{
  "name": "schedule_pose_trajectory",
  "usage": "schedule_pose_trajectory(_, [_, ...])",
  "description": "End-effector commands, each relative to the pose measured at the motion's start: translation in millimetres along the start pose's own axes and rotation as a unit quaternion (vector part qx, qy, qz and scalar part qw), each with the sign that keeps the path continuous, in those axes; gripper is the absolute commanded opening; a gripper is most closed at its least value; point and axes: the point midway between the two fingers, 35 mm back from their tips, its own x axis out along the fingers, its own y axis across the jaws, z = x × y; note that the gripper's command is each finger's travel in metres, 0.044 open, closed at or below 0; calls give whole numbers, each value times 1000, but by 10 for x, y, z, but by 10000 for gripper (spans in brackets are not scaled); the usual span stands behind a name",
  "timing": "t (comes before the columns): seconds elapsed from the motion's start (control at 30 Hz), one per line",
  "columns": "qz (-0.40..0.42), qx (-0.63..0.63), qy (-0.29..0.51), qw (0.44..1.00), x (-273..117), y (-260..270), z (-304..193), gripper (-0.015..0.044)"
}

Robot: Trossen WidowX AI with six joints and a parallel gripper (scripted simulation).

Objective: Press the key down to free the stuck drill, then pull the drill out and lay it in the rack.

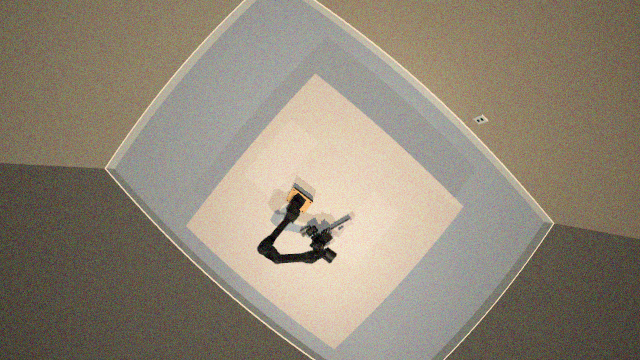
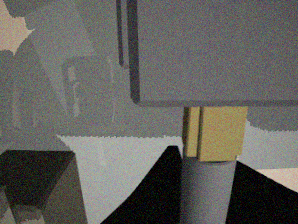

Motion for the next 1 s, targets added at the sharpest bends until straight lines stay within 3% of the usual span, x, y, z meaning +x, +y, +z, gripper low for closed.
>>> schedule_pose_trajectory(0.0, [-4, 1, 1, 1000, -18, -7, -71, 0])
schedule_pose_trajectory(0.6, [-4, 1, 2, 1000, -31, -11, -330, 0])
schedule_pose_trajectory(0.97, [1, 0, 3, 1000, -5, -3, -281, 289])
